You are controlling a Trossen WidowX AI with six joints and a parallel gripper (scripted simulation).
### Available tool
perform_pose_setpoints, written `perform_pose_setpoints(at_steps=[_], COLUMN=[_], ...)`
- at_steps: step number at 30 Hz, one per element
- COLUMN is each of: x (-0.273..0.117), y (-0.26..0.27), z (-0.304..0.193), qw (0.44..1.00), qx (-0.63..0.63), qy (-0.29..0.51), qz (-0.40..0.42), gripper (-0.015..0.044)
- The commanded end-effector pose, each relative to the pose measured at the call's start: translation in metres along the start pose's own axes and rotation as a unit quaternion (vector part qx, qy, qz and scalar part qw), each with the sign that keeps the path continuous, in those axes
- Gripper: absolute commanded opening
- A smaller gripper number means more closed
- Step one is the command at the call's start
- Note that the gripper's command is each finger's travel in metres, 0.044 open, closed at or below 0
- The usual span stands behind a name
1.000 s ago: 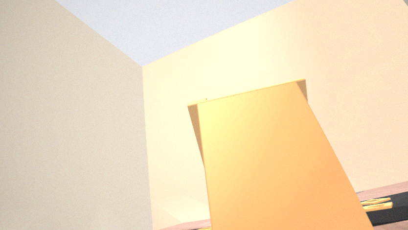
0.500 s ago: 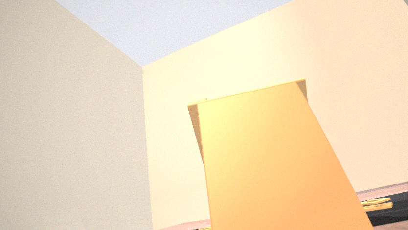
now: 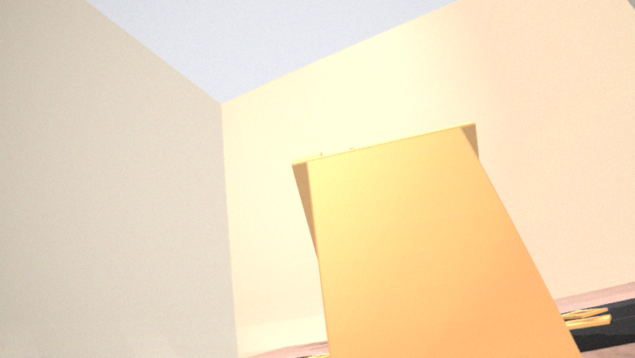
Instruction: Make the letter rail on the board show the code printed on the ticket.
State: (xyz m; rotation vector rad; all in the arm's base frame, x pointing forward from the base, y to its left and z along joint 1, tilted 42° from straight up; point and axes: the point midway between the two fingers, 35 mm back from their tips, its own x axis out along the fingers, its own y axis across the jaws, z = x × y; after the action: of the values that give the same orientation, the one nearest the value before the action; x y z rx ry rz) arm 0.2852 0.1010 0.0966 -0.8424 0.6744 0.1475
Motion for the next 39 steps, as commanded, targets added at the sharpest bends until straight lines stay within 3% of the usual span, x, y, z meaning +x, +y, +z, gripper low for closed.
perform_pose_setpoints(at_steps=[1, 39], x=[-0.0023, -0.0092], y=[-0.0023, -0.0089], z=[0.0008, 0.0032], qw=[1.0, 1.0], qx=[0.004, 0.004], qy=[-0.002, -0.002], qz=[-0.003, -0.003], gripper=[0.0295, 0.0295])
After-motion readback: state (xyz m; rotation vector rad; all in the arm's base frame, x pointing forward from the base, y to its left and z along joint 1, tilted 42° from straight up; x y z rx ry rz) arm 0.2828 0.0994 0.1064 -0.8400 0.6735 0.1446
